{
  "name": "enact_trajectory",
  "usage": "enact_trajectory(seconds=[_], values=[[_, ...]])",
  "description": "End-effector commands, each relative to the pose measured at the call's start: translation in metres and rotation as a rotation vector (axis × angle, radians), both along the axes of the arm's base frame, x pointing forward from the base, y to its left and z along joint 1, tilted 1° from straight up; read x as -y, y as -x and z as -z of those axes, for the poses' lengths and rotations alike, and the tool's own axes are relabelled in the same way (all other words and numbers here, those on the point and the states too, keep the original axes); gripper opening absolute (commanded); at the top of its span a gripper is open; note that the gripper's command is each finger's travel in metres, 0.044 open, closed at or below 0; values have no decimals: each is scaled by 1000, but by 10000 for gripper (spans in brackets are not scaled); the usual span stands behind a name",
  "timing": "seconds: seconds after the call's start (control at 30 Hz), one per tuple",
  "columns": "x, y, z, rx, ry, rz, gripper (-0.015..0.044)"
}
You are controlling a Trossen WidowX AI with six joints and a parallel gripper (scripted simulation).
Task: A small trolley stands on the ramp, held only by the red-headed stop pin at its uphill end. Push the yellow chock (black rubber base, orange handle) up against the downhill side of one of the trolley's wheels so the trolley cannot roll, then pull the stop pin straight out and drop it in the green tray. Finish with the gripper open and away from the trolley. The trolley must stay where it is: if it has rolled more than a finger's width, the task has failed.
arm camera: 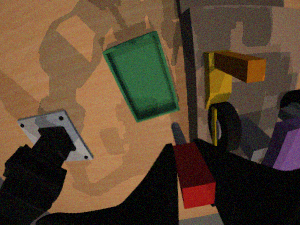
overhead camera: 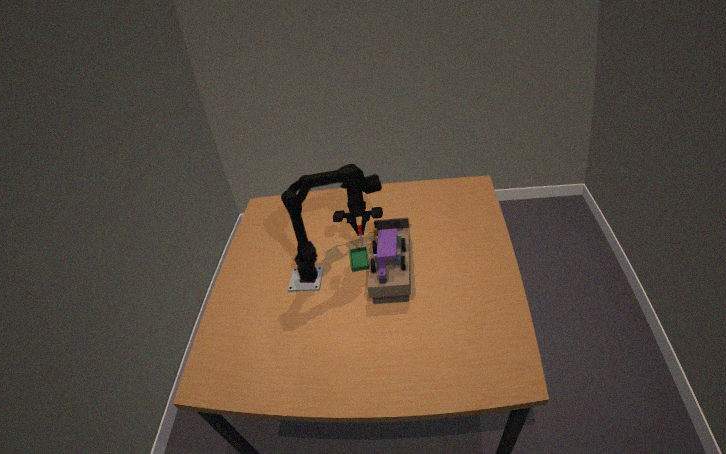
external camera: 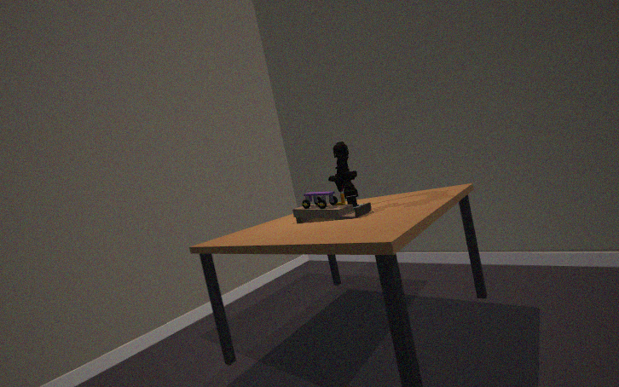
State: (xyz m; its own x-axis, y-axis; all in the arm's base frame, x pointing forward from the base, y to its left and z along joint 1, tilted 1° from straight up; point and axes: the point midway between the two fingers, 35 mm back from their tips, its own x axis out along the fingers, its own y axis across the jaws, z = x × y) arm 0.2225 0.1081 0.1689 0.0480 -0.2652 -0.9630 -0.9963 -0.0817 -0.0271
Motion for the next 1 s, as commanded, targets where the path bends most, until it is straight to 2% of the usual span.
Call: enact_trajectory(seconds=[0.0,0.97], values=[[-2,-1,0,-5,-5,-10,0],[3,0,-1,-129,-86,-893,0]])
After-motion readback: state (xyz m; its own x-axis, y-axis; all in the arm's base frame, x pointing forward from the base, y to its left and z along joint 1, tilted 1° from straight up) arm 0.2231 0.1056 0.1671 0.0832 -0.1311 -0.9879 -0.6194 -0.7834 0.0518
